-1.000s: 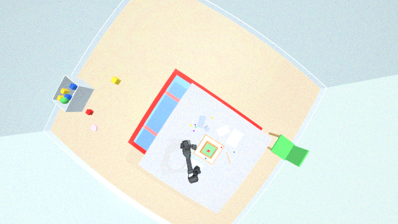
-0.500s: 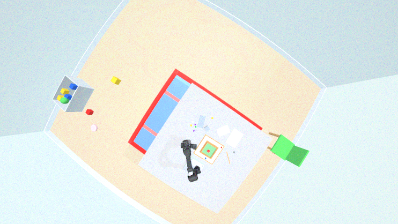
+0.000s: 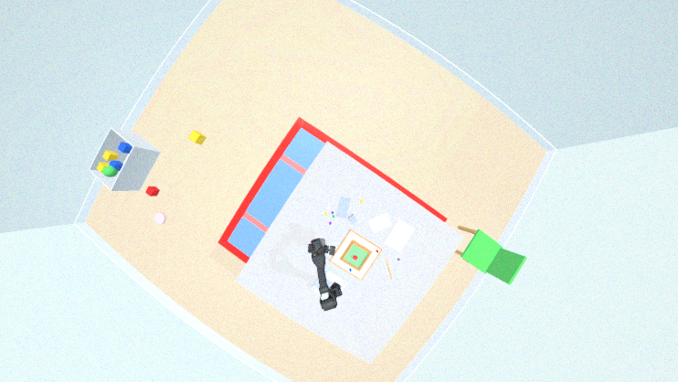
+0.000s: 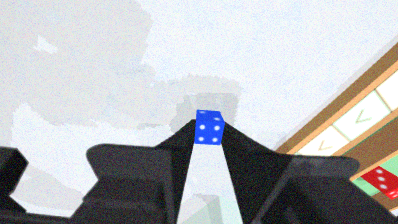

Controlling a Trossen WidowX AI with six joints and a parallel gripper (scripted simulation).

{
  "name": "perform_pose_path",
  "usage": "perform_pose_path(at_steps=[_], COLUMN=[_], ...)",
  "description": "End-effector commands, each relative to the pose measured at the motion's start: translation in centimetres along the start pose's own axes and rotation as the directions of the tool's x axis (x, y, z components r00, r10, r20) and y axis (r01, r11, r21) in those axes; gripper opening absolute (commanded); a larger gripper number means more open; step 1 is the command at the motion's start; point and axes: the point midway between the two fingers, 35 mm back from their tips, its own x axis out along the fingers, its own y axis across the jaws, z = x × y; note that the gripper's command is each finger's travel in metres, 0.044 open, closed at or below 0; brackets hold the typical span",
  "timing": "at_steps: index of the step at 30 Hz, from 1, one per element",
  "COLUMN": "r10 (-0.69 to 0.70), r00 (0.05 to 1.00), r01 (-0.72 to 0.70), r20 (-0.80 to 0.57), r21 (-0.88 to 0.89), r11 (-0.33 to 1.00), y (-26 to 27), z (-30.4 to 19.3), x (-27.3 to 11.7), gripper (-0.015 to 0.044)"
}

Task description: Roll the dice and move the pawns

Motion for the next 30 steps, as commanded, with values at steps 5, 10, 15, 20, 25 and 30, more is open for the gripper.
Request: perform_pose_path(at_steps=[5, 10, 15, 20, 25, 30], r10=[0.012, 0.005, -0.002, -0.003, -0.004, -0.007], r00=[1.0, 1.0, 1.0, 1.0, 1.0, 1.0], r01=[-0.011, -0.005, 0.002, 0.003, 0.004, 0.007], r20=[0.007, 0.003, -0.002, -0.002, -0.001, 0.002], r21=[-0.01, 0.001, 0.013, 0.016, 0.065, 0.126], r11=[1.0, 1.0, 1.0, 1.0, 0.998, 0.992], y=[0.1, -0.2, -0.7, -0.9, -3.1, -5.7], z=[0.4, 0.2, -0.4, -0.5, 0.3, 1.0], x=[-4.7, -8.2, -11.6, -12.0, -11.6, -11.2], gripper=[0.0, 0.0, 0.0, 0.0, 0.0, 0.0])
